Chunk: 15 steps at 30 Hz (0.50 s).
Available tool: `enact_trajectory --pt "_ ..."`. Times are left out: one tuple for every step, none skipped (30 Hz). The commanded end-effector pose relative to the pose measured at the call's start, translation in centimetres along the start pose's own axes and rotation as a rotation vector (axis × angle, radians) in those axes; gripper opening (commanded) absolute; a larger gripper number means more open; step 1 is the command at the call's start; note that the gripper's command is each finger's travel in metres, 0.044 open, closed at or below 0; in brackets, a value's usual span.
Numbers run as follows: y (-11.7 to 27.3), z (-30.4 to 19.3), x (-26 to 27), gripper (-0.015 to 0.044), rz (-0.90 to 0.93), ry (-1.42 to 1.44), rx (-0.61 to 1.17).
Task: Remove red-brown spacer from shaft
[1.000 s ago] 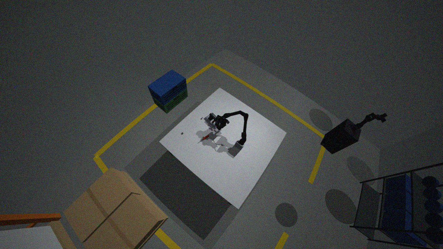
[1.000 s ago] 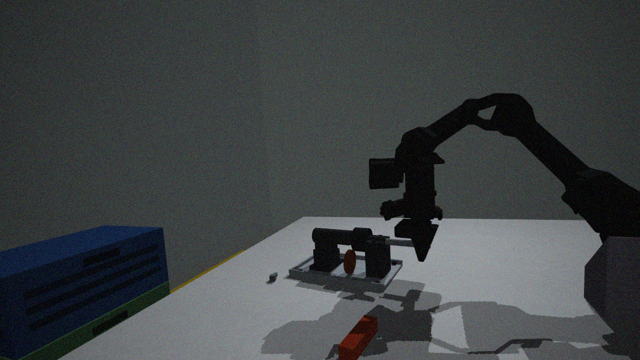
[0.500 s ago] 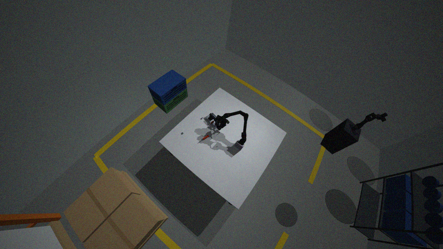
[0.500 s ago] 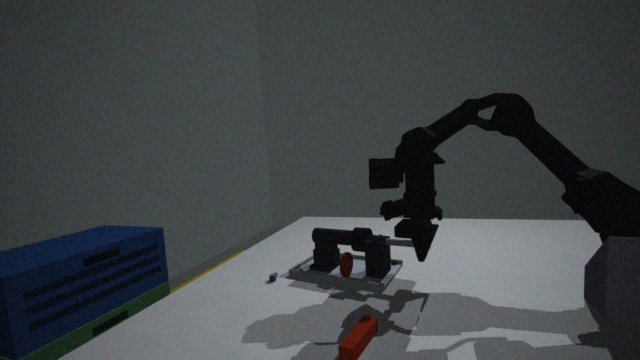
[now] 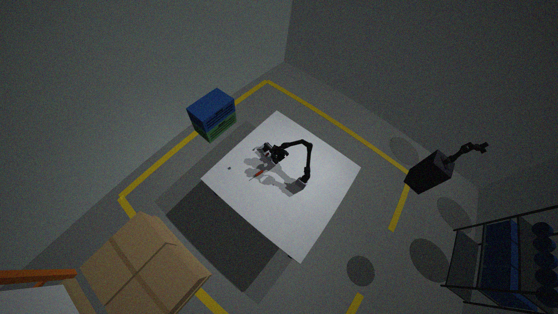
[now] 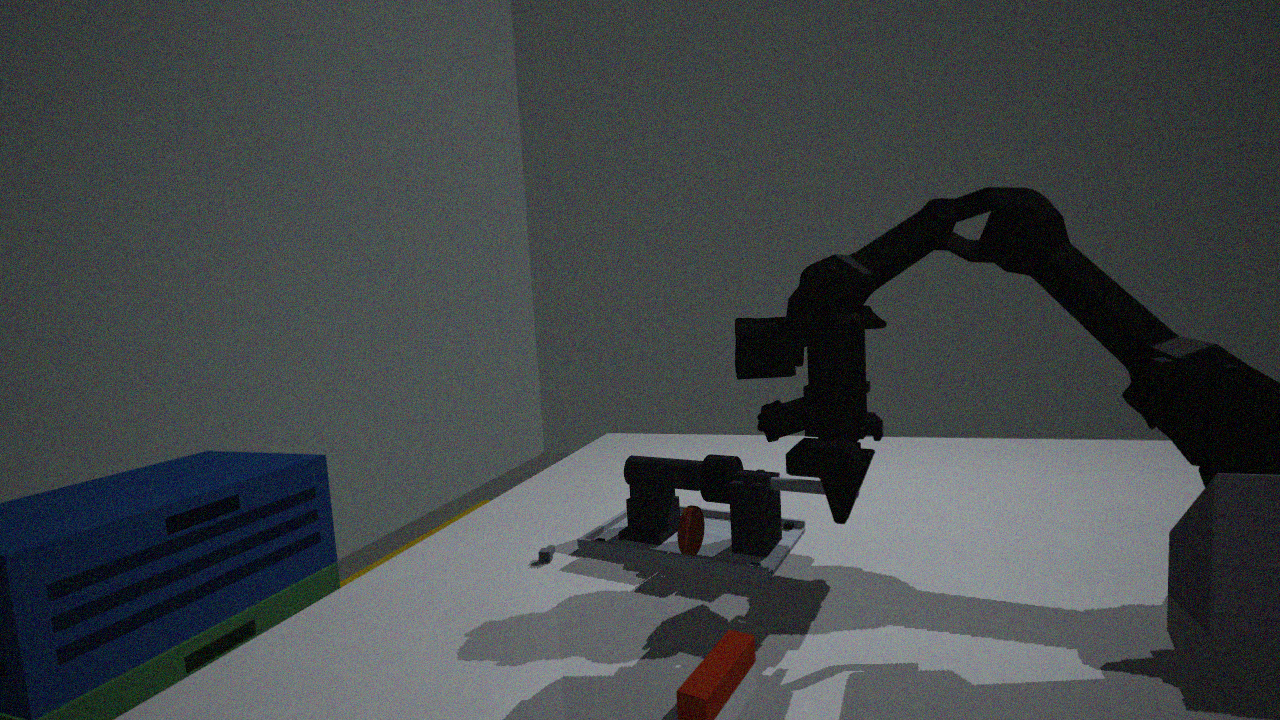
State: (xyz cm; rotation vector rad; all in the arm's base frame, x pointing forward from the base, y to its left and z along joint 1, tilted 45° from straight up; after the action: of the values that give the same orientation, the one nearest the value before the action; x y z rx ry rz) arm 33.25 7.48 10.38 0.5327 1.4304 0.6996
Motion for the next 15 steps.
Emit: enact_trajectory --pt "0.05 0.19 0.00 0.0000 0.001 0.002 -0.001" --pt "0.05 0.22 0.00 0.0000 0.001 0.002 -0.001" --pt "0.05 0.25 -0.01 0.0000 0.001 0.002 -0.002" --pt "0.05 0.28 -0.01 0.0000 0.001 0.002 -0.002" --pt "0.05 0.31 -0.01 0.0000 0.001 0.002 -0.002" --pt "0.05 0.34 -0.02 0.0000 0.001 0.002 -0.002" --pt "0.05 0.38 -0.02 0.0000 0.001 0.002 -0.002" --pt "0.06 0.41 -0.02 0.0000 0.001 0.002 -0.002" --pt "0.06 0.44 -0.03 0.0000 0.001 0.002 -0.002" --pt "0.06 0.47 -0.03 0.0000 0.001 0.002 -0.002" --pt "0.06 0.50 -0.03 0.0000 0.001 0.002 -0.002" --pt "0.06 0.53 -0.04 0.0000 0.001 0.002 -0.002" --pt "0.06 0.56 -0.04 0.0000 0.001 0.002 -0.002" --pt "0.06 0.59 -0.04 0.0000 0.001 0.002 -0.002" --pt "0.06 0.62 -0.05 0.0000 0.001 0.002 -0.002"
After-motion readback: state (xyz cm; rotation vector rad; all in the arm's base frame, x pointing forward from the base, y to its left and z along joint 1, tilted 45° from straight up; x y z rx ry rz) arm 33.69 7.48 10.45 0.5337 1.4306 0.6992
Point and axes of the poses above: the point midway between the two fingers, 35 mm back from their tips, its own y axis back along the fingers, its own x axis across the jaws, z = x × y, the point moved 10 cm from there along y, back along the fingers, and after that the axes turned 5 degrees about y, right-handed, at the moved point
